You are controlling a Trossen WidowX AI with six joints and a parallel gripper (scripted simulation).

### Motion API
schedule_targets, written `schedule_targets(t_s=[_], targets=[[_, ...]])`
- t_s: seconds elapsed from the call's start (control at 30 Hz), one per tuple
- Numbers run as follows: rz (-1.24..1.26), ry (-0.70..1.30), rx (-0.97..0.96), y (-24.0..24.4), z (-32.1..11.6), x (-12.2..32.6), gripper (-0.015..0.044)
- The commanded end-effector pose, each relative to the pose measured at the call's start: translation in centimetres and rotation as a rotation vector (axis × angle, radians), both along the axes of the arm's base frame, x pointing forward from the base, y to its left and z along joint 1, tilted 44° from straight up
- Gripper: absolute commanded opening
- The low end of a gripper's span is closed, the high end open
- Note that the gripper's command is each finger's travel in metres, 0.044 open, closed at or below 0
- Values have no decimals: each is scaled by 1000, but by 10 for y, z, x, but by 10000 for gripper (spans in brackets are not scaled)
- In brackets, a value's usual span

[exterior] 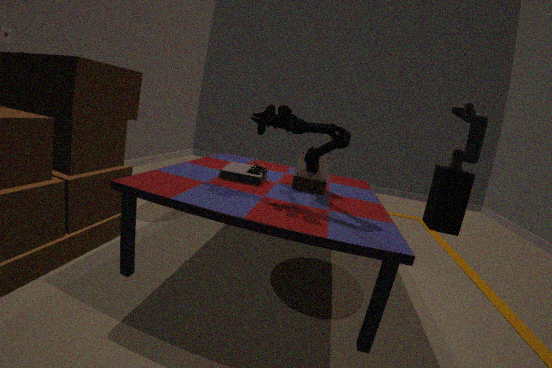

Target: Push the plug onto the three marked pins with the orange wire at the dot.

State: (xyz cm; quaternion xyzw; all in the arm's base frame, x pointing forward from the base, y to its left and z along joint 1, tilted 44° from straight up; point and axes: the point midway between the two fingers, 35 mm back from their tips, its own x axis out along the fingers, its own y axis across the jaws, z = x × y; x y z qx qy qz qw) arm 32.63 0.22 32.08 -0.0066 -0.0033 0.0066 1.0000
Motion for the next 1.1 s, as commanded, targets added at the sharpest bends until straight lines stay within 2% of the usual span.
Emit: schedule_targets(t_s=[0.0, 0.57, 1.07], targets=[[24, 110, -65, -2, -19, 19, 115], [240, 628, -221, -11, -131, 90, 115], [551, 1027, -173, -23, -252, 108, 115]])
